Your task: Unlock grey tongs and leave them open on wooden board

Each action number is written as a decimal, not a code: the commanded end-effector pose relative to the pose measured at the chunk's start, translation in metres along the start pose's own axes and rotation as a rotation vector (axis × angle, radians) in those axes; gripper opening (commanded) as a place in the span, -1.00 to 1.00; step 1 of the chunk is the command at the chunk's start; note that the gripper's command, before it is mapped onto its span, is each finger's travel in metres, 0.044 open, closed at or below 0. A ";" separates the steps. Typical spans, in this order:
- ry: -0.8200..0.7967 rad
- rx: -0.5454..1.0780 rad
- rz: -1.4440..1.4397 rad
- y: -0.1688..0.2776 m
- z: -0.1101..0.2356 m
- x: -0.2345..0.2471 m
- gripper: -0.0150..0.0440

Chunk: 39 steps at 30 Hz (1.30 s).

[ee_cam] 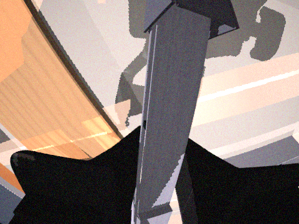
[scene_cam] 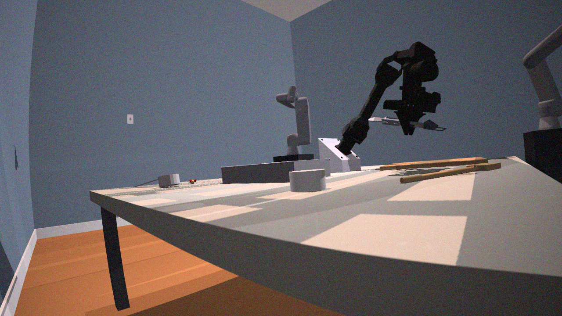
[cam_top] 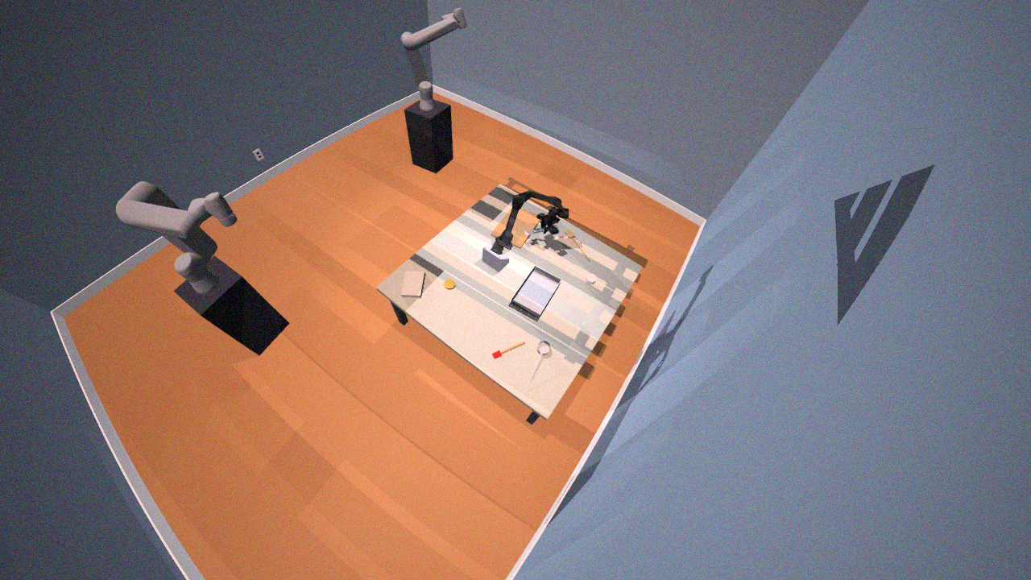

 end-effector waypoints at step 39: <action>0.117 0.027 0.286 0.021 -0.004 0.125 -1.00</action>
Point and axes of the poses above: the point midway between the two fingers, 35 mm back from their tips, its own z axis back along the fingers, its own x axis across the jaws, y = z × x, the point moved 1 cm from there along z, back along the fingers, and after that the axes turned 2 degrees about z, right-handed, at the moved point
